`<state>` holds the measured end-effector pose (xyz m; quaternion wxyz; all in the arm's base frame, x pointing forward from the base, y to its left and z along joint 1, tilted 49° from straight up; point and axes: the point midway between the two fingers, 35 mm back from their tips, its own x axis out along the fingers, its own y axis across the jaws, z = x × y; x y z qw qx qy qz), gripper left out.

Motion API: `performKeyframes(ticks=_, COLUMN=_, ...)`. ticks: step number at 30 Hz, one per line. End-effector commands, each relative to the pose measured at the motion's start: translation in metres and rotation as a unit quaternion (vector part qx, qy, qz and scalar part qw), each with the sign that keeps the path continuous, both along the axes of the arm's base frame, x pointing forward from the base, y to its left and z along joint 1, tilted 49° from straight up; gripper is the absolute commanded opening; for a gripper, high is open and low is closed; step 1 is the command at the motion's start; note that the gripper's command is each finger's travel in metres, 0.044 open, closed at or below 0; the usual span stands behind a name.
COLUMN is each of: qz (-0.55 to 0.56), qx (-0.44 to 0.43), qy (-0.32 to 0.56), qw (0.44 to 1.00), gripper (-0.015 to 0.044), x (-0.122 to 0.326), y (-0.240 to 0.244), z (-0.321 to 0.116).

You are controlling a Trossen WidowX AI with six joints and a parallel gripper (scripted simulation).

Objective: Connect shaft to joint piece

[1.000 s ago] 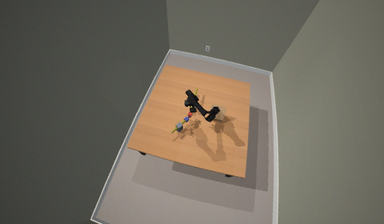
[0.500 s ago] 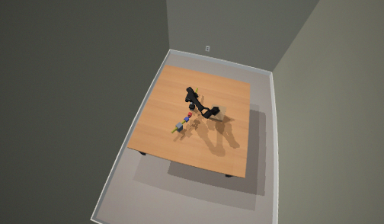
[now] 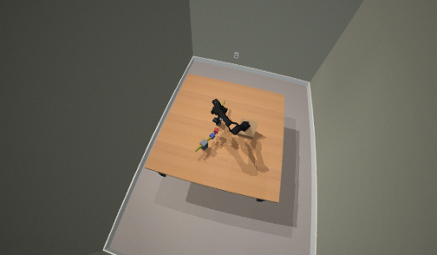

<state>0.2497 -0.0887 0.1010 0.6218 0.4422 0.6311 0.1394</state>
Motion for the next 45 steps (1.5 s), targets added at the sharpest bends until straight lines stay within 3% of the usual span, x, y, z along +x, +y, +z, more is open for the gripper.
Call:
performKeyframes(ticks=1, qz=-0.046, qx=0.015, qy=0.05, qw=0.998, gripper=0.044, x=0.0, y=0.002, z=-0.002)
performKeyframes(ticks=21, qz=-0.234, qx=0.071, qy=0.261, qw=0.934, gripper=0.044, x=0.002, y=0.007, z=-0.007)
performKeyframes(ticks=45, qz=-0.415, qx=0.125, qy=0.474, qw=0.767, gripper=0.044, x=0.003, y=0.012, z=-0.013)
